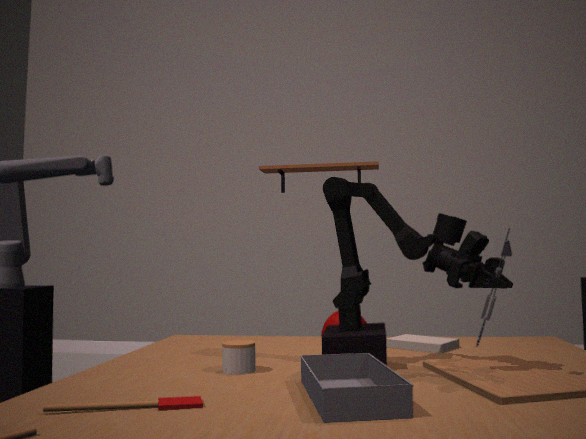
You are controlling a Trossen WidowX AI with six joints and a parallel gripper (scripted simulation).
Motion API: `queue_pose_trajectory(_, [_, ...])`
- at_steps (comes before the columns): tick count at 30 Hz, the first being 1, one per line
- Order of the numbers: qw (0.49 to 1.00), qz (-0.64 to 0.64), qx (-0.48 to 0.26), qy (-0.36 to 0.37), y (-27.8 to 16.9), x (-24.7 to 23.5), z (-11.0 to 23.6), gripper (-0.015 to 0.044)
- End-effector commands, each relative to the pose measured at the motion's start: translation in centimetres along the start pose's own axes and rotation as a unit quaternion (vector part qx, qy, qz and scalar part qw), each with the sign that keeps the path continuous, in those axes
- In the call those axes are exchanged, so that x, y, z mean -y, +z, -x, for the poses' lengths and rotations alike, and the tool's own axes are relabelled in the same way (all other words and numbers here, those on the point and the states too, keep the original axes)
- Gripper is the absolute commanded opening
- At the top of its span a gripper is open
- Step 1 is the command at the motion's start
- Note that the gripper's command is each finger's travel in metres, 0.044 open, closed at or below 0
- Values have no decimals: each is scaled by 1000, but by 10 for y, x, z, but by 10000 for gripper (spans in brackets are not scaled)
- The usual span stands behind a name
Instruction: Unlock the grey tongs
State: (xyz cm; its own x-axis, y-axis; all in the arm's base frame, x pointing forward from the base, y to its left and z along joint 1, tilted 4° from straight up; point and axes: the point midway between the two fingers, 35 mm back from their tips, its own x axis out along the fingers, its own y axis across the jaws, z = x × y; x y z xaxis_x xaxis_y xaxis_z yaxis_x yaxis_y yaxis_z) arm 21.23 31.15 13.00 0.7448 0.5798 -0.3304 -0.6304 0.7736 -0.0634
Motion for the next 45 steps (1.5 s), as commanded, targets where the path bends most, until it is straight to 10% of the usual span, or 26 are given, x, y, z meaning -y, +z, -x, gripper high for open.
queue_pose_trajectory(1, [1000, 1, 3, -3, 1, 1, 0, -150])
queue_pose_trajectory(45, [971, 34, -238, 12, -19, -14, -58, -150])
